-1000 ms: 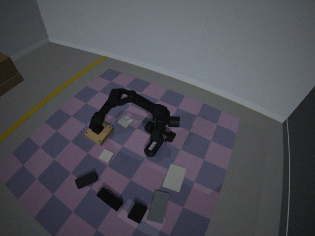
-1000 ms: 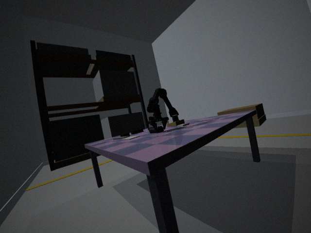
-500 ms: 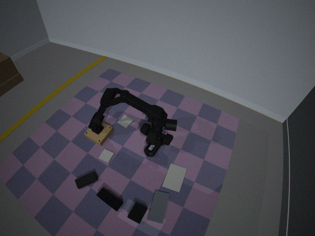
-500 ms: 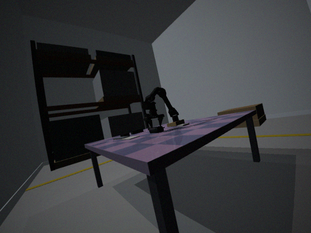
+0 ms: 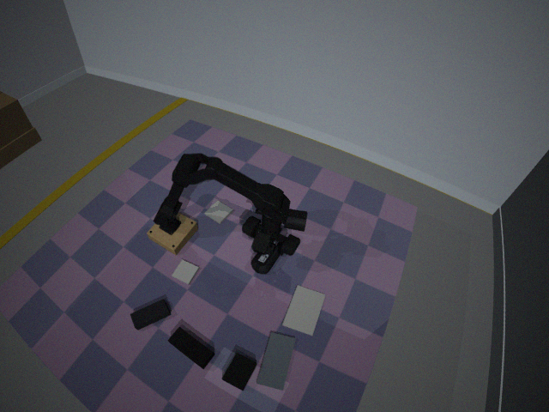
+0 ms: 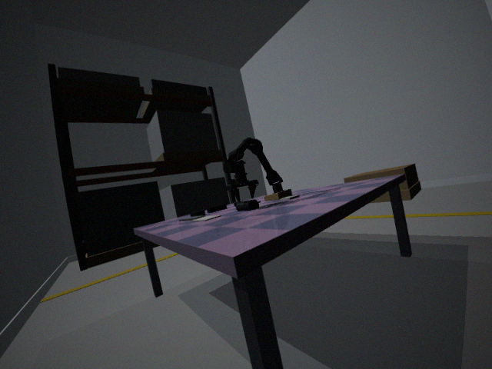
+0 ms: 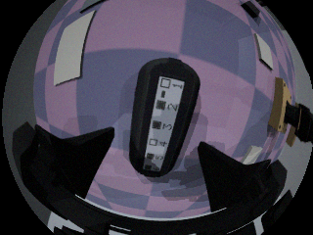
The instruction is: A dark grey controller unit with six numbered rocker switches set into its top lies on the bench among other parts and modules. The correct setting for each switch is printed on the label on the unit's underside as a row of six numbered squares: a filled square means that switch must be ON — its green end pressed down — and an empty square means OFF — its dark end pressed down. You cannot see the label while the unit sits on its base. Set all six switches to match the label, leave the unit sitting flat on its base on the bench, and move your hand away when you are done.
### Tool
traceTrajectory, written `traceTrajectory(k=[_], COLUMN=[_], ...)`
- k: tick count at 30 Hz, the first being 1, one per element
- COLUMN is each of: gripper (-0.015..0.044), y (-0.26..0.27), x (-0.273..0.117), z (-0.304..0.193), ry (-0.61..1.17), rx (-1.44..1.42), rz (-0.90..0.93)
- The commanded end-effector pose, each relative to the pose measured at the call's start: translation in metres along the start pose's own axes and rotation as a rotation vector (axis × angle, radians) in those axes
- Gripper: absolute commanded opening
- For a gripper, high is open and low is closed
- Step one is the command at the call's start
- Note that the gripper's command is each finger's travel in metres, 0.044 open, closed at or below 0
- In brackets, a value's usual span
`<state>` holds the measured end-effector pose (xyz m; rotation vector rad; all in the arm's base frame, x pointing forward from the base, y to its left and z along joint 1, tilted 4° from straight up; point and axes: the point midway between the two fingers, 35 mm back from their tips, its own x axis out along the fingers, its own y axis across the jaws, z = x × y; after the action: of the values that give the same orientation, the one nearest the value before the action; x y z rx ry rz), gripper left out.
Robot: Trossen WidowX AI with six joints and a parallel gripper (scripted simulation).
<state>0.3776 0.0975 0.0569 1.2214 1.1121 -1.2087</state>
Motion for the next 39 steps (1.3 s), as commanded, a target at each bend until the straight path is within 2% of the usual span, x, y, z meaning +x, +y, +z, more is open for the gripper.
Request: traceTrajectory(k=[1, 6, 10, 23, 27, 39], gripper=[0.044, 0.044, 0.0335, 0.0, 0.0, 0.0], y=[-0.001, -0.001, -0.002, -0.022, -0.028, -0.029], x=[0.0, 0.0, -0.003, -0.029, -0.035, -0.035], z=[0.001, 0.001, 0.0, 0.0, 0.0, 0.0], ry=[-0.003, -0.003, -0.005, -0.163, -0.236, -0.24], rx=[-0.006, -0.006, -0.115, -1.108, -1.353, -1.365], rz=[-0.003, -0.003, 0.026, 0.222, 0.255, 0.256])
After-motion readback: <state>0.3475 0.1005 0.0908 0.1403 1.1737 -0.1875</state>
